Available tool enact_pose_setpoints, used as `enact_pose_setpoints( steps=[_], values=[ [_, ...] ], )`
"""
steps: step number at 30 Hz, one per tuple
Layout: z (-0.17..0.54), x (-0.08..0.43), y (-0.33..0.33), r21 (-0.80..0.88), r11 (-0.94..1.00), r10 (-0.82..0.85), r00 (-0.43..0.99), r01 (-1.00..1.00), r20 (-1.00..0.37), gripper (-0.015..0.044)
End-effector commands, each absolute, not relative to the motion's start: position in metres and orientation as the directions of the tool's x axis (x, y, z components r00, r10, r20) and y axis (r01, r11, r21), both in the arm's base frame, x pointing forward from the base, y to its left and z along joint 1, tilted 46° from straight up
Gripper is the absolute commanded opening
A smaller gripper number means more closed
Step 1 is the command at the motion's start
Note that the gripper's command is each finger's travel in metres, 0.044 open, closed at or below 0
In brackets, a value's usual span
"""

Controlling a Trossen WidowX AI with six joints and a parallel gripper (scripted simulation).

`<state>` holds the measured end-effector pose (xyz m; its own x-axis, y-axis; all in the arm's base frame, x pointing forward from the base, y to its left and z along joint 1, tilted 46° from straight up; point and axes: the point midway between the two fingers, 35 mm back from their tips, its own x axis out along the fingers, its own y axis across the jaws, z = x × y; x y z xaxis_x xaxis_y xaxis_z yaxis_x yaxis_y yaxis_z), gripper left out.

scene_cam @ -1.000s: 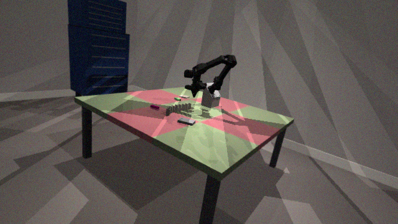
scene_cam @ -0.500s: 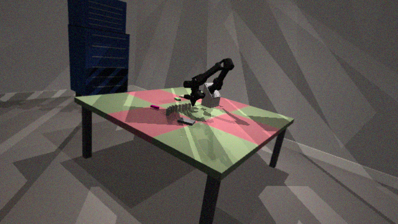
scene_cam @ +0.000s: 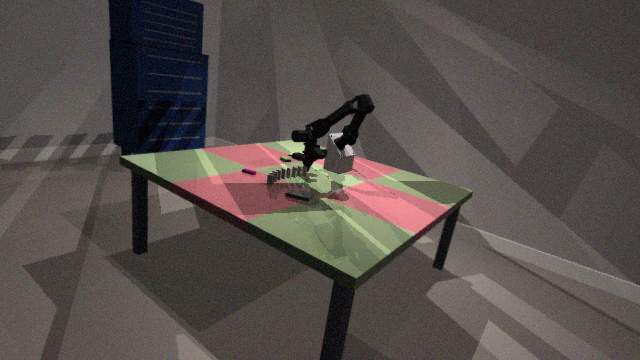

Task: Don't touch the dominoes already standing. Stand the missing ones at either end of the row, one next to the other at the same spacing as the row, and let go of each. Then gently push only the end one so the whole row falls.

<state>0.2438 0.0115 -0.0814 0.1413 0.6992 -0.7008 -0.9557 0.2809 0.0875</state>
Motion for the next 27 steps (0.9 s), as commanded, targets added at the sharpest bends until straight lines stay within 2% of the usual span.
enact_pose_setpoints(
  steps=[1,7,11,15,27],
  values=[
    [-0.081,0.252,0.01,0.087,0.284,0.702,0.145,-0.955,-0.697,0.0],
    [-0.081,0.254,0.008,0.093,0.284,0.695,0.139,-0.954,-0.705,0.0],
    [-0.058,0.26,-0.016,0.208,0.374,0.664,0.105,-0.904,-0.74,0.0],
    [-0.042,0.272,-0.04,0.091,0.288,0.698,0.144,-0.953,-0.702,0.0],
    [-0.042,0.272,-0.041,0.085,0.284,0.699,0.146,-0.955,-0.7,0.0]
  ],
)
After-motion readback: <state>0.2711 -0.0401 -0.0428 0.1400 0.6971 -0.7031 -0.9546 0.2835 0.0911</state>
